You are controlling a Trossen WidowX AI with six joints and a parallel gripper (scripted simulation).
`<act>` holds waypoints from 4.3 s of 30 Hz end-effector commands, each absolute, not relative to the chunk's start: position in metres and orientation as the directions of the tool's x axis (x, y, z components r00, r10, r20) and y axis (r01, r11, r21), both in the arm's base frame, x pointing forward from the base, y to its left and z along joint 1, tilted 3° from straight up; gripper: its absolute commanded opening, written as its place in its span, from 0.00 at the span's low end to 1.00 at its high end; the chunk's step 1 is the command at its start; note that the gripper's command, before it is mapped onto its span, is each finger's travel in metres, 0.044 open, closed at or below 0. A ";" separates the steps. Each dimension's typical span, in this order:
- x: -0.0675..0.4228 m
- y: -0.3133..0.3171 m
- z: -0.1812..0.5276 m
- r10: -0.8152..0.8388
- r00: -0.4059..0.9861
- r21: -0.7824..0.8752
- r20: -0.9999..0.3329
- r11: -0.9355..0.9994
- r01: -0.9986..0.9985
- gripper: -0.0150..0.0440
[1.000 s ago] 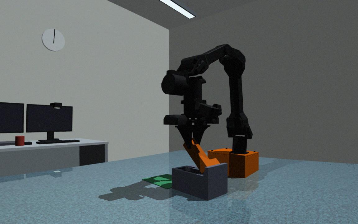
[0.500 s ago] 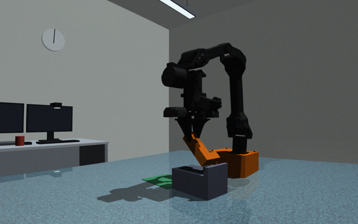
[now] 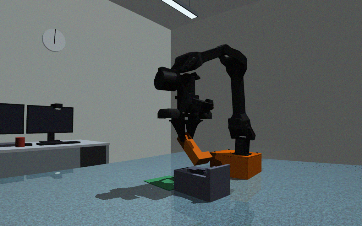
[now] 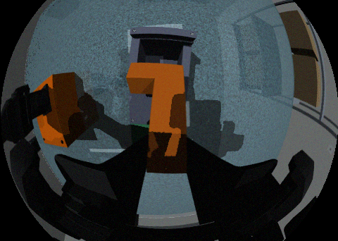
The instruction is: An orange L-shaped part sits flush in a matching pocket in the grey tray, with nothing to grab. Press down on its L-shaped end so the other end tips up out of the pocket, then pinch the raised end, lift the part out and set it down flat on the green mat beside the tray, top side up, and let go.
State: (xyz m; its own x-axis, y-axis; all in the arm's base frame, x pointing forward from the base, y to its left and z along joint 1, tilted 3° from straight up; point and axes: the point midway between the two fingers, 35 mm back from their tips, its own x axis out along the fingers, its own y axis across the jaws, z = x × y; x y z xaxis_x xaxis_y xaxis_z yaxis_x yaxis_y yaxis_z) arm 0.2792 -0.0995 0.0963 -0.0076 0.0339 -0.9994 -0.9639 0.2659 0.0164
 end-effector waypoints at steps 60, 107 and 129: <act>0.233 -0.216 0.047 0.022 -0.012 0.017 -1.000 0.265 -0.964 0.25; 0.233 -0.214 0.012 0.025 -0.009 0.015 -1.000 0.267 -0.964 0.39; 0.237 -0.219 0.098 0.013 0.004 0.000 -1.000 0.268 -0.963 0.93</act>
State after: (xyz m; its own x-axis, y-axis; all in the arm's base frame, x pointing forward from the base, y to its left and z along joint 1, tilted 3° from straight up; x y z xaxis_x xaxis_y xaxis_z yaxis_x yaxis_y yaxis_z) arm 0.2370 -0.2188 0.0990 0.0046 0.0125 -0.9999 -0.9633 0.2685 -0.0011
